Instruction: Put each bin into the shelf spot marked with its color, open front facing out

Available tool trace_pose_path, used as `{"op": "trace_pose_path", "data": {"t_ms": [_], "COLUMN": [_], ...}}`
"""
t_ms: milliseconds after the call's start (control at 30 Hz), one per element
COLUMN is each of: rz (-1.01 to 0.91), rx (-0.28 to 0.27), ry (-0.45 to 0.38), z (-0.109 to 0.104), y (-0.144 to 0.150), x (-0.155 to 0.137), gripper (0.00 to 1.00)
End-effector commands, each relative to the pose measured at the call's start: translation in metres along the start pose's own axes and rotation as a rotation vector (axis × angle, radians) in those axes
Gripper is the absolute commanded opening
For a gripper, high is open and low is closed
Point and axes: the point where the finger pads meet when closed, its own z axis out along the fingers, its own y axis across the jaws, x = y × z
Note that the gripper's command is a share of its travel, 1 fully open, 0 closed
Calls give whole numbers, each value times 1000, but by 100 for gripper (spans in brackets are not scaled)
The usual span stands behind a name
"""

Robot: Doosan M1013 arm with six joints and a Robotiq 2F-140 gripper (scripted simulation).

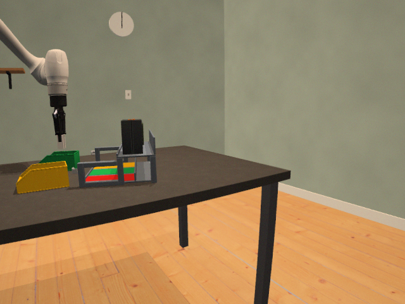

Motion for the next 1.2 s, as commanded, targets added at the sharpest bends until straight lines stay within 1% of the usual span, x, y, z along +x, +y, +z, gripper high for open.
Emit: {"op": "trace_pose_path", "data": {"t_ms": [0,867,1167], "rz": [0,0,0], "rx": [0,0,0], "ry": [0,0,0], "z": [1,2,5], "y": [0,0,0], "x": [0,0,0], "gripper": [24,24,24]}}
